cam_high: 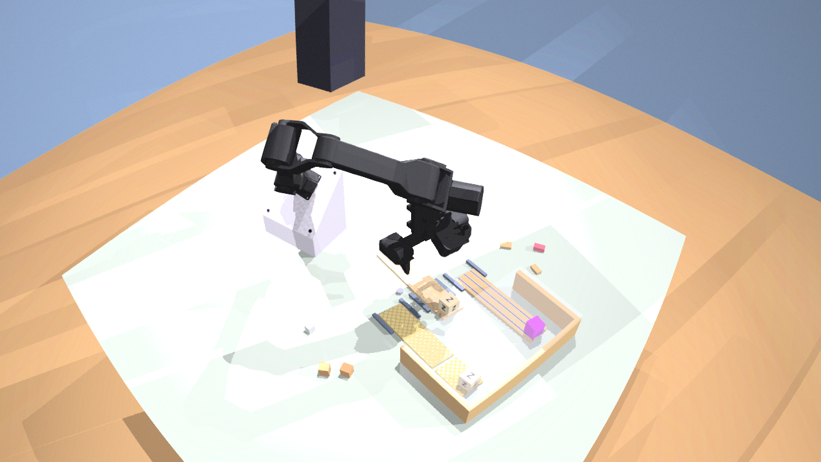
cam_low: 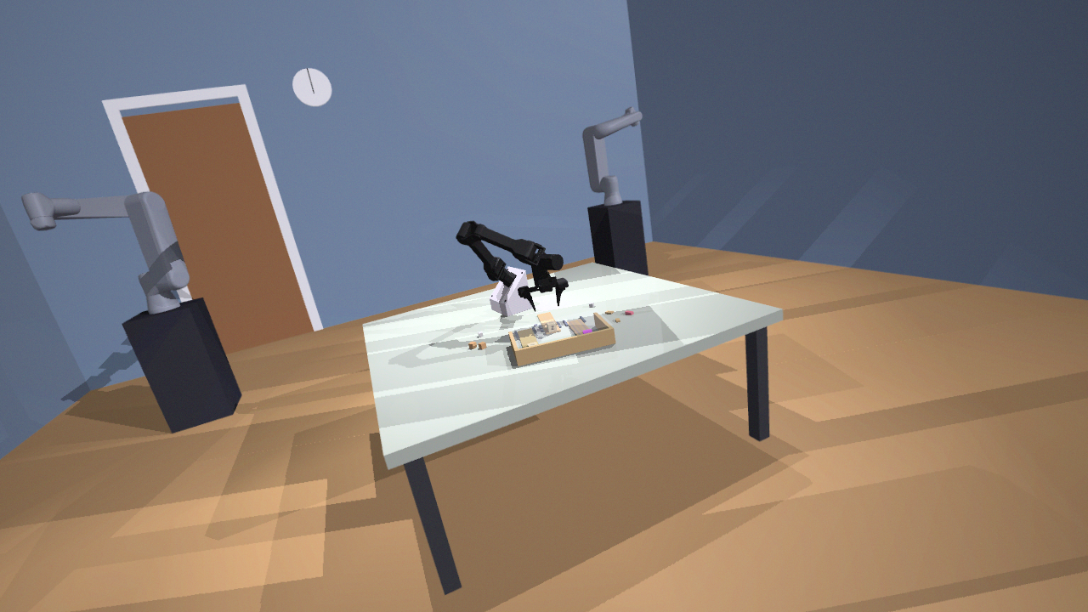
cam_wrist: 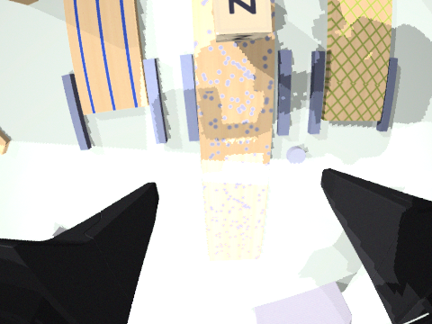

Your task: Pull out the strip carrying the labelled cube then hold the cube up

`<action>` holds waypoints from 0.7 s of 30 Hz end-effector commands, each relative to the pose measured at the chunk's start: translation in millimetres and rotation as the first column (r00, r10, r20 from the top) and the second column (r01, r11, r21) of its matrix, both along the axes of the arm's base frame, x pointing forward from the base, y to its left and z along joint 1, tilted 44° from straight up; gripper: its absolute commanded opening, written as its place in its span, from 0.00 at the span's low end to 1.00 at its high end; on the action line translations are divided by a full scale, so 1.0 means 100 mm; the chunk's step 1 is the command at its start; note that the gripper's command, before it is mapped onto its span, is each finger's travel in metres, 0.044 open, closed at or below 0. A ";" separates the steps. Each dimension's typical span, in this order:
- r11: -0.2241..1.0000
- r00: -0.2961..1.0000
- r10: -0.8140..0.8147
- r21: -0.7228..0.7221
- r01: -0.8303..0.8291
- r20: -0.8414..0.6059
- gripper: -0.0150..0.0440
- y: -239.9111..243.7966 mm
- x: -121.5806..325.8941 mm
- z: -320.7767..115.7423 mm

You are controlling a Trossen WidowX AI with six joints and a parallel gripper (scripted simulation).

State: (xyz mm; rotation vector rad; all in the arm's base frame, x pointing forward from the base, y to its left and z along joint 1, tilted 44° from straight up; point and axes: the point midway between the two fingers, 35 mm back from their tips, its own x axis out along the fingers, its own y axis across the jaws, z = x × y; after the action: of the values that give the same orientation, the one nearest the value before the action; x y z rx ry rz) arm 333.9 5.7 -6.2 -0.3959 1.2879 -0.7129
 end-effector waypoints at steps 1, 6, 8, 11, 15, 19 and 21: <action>1.000 1.000 0.001 -0.008 -0.001 -0.012 1.00 -0.03 0.14 0.05; 1.000 1.000 0.001 -0.008 -0.001 -0.011 1.00 -0.04 0.32 0.13; 1.000 1.000 0.001 -0.008 -0.001 -0.010 1.00 -0.05 0.40 0.16; 1.000 1.000 0.001 -0.008 -0.001 -0.009 1.00 -0.06 0.51 0.20; 1.000 1.000 0.001 -0.008 -0.001 -0.009 1.00 -0.08 0.65 0.26; 1.000 1.000 0.001 -0.008 -0.001 -0.008 1.00 -0.12 0.79 0.30; 1.000 1.000 0.001 -0.008 -0.001 -0.007 1.00 -0.14 0.85 0.31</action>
State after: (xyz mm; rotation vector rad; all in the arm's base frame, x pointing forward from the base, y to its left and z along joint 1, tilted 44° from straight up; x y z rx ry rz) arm 409.7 -2.6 25.6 -0.3943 1.2798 -0.7134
